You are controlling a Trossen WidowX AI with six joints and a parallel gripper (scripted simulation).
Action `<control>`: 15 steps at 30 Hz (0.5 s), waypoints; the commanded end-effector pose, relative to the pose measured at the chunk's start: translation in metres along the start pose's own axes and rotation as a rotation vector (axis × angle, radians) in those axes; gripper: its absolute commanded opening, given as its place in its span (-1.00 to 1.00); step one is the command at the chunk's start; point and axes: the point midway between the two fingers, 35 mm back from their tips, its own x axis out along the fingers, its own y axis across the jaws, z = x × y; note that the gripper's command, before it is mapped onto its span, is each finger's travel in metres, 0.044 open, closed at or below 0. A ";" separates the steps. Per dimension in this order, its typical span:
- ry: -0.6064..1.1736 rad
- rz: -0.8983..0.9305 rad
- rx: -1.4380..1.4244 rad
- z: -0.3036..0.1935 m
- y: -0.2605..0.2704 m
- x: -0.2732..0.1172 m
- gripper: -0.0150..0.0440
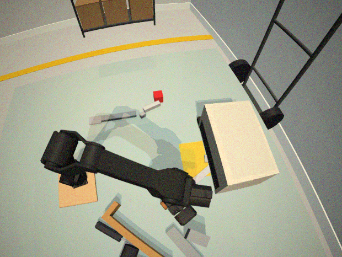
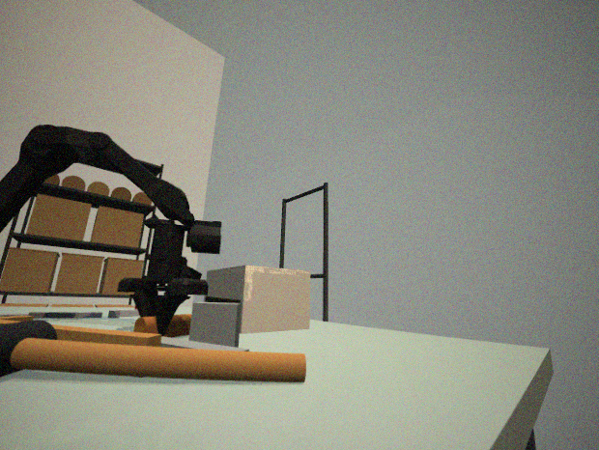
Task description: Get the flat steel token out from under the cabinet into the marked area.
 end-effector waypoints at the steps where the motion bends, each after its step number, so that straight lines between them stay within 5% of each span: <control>1: -0.004 0.009 -0.003 0.002 0.007 0.001 -0.49; 15: -0.004 0.010 -0.003 0.002 0.020 0.001 -0.49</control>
